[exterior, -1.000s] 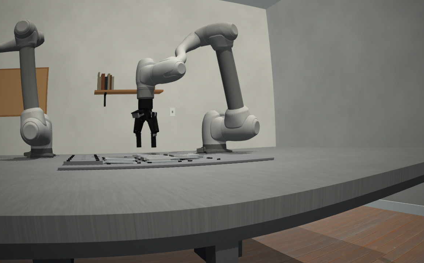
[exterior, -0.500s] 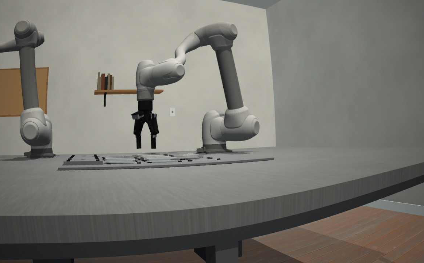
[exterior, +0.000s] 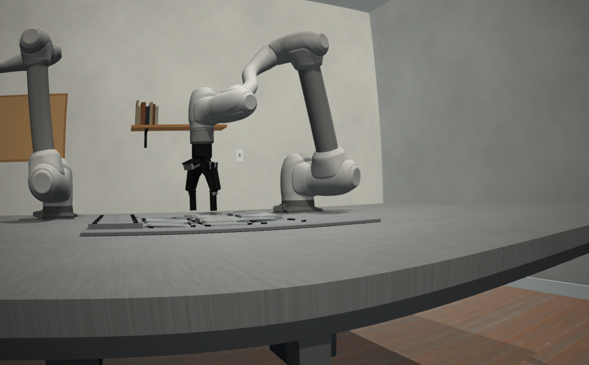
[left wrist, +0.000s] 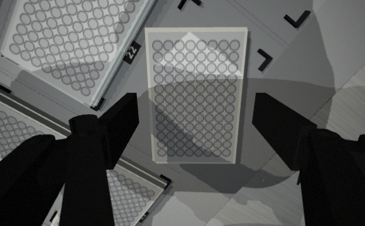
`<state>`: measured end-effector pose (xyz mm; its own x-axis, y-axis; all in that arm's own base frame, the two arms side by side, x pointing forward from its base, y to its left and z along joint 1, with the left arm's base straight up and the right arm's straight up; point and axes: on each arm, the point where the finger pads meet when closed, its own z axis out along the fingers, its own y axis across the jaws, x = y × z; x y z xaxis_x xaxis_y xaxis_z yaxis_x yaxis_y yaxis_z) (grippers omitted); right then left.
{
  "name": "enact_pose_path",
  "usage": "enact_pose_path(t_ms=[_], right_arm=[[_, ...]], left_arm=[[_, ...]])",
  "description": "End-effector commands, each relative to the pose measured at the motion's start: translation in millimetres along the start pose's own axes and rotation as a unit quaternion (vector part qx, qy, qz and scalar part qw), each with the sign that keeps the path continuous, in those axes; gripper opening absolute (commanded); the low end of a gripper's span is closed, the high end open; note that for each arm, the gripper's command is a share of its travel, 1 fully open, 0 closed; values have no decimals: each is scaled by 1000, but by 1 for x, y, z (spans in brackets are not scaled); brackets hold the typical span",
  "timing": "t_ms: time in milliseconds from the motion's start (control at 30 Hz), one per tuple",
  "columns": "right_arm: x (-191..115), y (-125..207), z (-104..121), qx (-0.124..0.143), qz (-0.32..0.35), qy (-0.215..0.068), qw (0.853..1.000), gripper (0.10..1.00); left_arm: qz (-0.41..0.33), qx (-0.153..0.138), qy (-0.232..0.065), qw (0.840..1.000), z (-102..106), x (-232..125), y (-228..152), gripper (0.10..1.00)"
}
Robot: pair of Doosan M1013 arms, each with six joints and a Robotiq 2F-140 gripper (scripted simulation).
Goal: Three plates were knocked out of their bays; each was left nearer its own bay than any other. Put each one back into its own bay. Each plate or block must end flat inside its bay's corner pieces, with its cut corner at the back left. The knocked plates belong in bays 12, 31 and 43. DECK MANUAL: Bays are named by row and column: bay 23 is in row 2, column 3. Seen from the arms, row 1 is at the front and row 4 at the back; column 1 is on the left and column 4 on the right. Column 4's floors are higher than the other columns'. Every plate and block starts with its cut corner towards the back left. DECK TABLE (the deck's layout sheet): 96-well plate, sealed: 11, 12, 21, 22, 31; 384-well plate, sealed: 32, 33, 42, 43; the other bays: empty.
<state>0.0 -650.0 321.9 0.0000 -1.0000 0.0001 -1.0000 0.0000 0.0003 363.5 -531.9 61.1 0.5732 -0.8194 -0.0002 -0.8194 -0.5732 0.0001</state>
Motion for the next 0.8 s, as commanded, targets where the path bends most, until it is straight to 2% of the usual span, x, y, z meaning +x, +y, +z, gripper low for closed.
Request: enact_pose_path(t_ms=[0,467,767], right_arm=[[0,0,-1,0,0,1,1000,1000],[0,0,-1,0,0,1,1000,1000],[0,0,-1,0,0,1,1000,1000]], left_arm=[[0,0,1,1000,-1,0,0,698],[0,0,1,1000,-1,0,0,698],[0,0,1,1000,9,0,0,698]])
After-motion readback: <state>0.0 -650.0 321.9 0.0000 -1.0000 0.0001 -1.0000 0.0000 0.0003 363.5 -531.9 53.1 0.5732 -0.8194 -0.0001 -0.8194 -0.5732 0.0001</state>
